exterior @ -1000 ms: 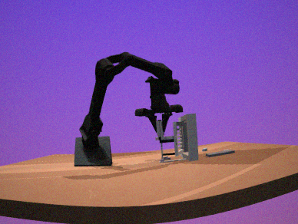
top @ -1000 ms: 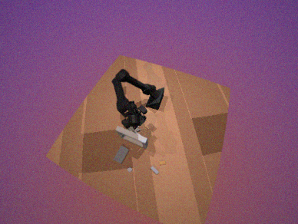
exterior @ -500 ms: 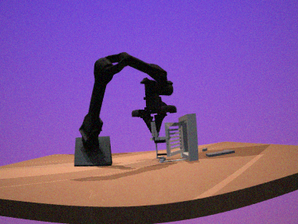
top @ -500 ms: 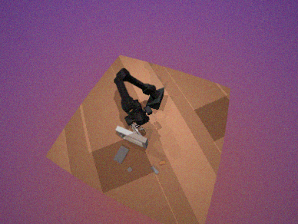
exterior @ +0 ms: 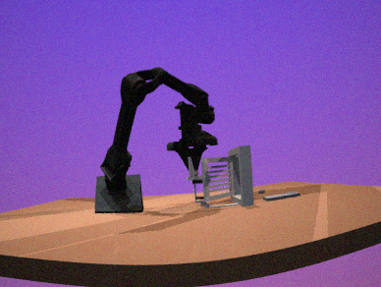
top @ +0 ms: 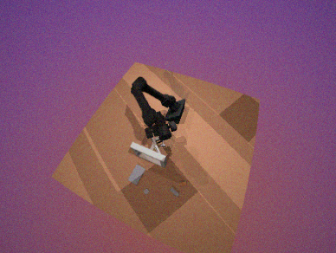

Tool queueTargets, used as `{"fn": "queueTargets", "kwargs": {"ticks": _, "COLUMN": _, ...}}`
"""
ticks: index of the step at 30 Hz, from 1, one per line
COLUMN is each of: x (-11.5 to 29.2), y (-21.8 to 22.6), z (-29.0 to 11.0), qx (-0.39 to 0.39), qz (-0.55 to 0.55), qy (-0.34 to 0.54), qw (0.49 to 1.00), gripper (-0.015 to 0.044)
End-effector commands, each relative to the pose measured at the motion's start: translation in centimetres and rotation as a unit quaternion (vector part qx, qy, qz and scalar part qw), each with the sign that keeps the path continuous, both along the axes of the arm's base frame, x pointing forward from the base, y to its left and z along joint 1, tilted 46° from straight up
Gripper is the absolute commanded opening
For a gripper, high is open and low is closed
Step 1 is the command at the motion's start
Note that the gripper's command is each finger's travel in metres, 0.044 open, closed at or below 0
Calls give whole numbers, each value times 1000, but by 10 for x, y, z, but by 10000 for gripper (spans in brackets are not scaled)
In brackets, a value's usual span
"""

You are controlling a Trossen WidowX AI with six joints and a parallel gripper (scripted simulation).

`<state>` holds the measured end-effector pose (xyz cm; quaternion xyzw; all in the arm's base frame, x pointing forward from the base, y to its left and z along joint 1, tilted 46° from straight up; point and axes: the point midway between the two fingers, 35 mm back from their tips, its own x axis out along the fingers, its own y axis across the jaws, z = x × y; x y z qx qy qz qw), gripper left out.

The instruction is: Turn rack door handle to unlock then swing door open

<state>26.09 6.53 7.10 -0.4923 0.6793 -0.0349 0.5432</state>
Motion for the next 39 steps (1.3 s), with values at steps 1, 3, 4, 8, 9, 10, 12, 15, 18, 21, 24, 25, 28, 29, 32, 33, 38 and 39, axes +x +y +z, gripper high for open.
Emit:
{"fn": "queueTargets", "kwargs": {"ticks": 1, "x": -2, "y": 4, "z": -6, "qx": 3, "qz": -29, "qy": -30, "qw": 999, "gripper": 27}}
{"fn": "queueTargets", "kwargs": {"ticks": 3, "x": -4, "y": 7, "z": -9, "qx": 4, "qz": -39, "qy": -40, "qw": 998, "gripper": 27}}
{"fn": "queueTargets", "kwargs": {"ticks": 4, "x": -4, "y": 8, "z": -10, "qx": 5, "qz": -44, "qy": -46, "qw": 998, "gripper": 27}}
{"fn": "queueTargets", "kwargs": {"ticks": 8, "x": -7, "y": 14, "z": -16, "qx": 7, "qz": -66, "qy": -67, "qw": 996, "gripper": 27}}
{"fn": "queueTargets", "kwargs": {"ticks": 9, "x": -8, "y": 15, "z": -18, "qx": 8, "qz": -71, "qy": -73, "qw": 995, "gripper": 27}}
{"fn": "queueTargets", "kwargs": {"ticks": 10, "x": -8, "y": 17, "z": -19, "qx": 9, "qz": -77, "qy": -78, "qw": 994, "gripper": 27}}
{"fn": "queueTargets", "kwargs": {"ticks": 12, "x": -10, "y": 20, "z": -22, "qx": 10, "qz": -87, "qy": -89, "qw": 992, "gripper": 27}}
{"fn": "queueTargets", "kwargs": {"ticks": 15, "x": -11, "y": 24, "z": -27, "qx": 12, "qz": -103, "qy": -104, "qw": 989, "gripper": 27}}
{"fn": "queueTargets", "kwargs": {"ticks": 18, "x": -12, "y": 29, "z": -32, "qx": 14, "qz": -119, "qy": -120, "qw": 986, "gripper": 27}}
{"fn": "queueTargets", "kwargs": {"ticks": 21, "x": -13, "y": 33, "z": -36, "qx": 15, "qz": -134, "qy": -136, "qw": 982, "gripper": 27}}
{"fn": "queueTargets", "kwargs": {"ticks": 24, "x": -13, "y": 38, "z": -41, "qx": 18, "qz": -151, "qy": -153, "qw": 976, "gripper": 27}}
{"fn": "queueTargets", "kwargs": {"ticks": 25, "x": -14, "y": 40, "z": -43, "qx": 18, "qz": -157, "qy": -159, "qw": 975, "gripper": 27}}
{"fn": "queueTargets", "kwargs": {"ticks": 28, "x": -14, "y": 45, "z": -48, "qx": 20, "qz": -174, "qy": -175, "qw": 969, "gripper": 27}}
{"fn": "queueTargets", "kwargs": {"ticks": 29, "x": -14, "y": 46, "z": -49, "qx": 21, "qz": -179, "qy": -181, "qw": 967, "gripper": 27}}
{"fn": "queueTargets", "kwargs": {"ticks": 32, "x": -13, "y": 51, "z": -54, "qx": 23, "qz": -196, "qy": -197, "qw": 960, "gripper": 27}}
{"fn": "queueTargets", "kwargs": {"ticks": 33, "x": -13, "y": 53, "z": -56, "qx": 23, "qz": -201, "qy": -203, "qw": 958, "gripper": 27}}
{"fn": "queueTargets", "kwargs": {"ticks": 38, "x": -11, "y": 62, "z": -64, "qx": 27, "qz": -229, "qy": -231, "qw": 945, "gripper": 27}}
{"fn": "queueTargets", "kwargs": {"ticks": 39, "x": -11, "y": 64, "z": -66, "qx": 28, "qz": -236, "qy": -237, "qw": 942, "gripper": 27}}
